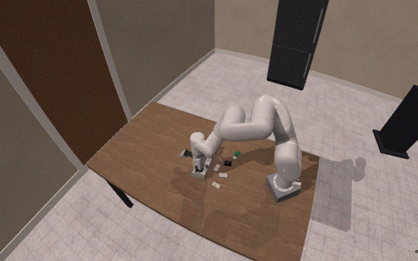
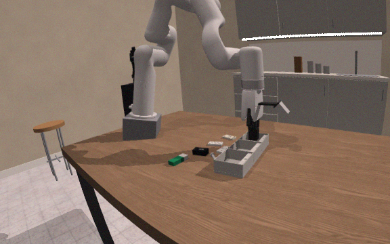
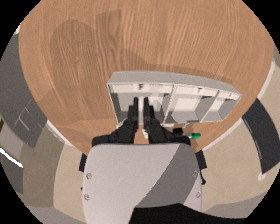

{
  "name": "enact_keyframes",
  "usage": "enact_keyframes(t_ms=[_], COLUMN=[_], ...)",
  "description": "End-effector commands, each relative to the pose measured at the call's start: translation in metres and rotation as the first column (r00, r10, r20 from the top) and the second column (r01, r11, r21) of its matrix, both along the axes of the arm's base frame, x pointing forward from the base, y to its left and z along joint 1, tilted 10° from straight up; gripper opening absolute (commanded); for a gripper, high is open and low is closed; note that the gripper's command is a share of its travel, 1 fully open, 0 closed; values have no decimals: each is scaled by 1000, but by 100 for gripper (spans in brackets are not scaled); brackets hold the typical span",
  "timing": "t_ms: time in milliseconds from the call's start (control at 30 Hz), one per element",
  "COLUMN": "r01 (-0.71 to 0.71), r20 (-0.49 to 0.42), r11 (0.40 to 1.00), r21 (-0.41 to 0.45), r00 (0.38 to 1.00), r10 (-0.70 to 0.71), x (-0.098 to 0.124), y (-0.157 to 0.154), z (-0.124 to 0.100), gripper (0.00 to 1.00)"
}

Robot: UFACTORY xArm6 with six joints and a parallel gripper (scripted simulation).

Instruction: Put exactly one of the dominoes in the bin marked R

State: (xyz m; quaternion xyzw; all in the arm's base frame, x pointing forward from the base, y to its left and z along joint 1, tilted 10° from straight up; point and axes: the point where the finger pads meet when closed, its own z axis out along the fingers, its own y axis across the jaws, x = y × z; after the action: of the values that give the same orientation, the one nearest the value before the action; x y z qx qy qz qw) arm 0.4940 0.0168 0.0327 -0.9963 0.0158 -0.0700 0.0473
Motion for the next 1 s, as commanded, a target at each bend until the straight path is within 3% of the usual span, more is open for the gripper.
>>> enact_keyframes(t_ms=[0,333,533,767,967], r01=[0,0,0,0,0], r20=[4,4,4,4,4], r11=[1000,1000,1000,1000,1000], r21=[0,0,0,0,0], r00=[1000,1000,1000,1000,1000], r10=[0,0,0,0,0], x=[0,-1,-4,-4,-11], y=[-1,-2,-4,-4,-8], z=[9,19,41,41,90], gripper=[7,7,7,7,7])
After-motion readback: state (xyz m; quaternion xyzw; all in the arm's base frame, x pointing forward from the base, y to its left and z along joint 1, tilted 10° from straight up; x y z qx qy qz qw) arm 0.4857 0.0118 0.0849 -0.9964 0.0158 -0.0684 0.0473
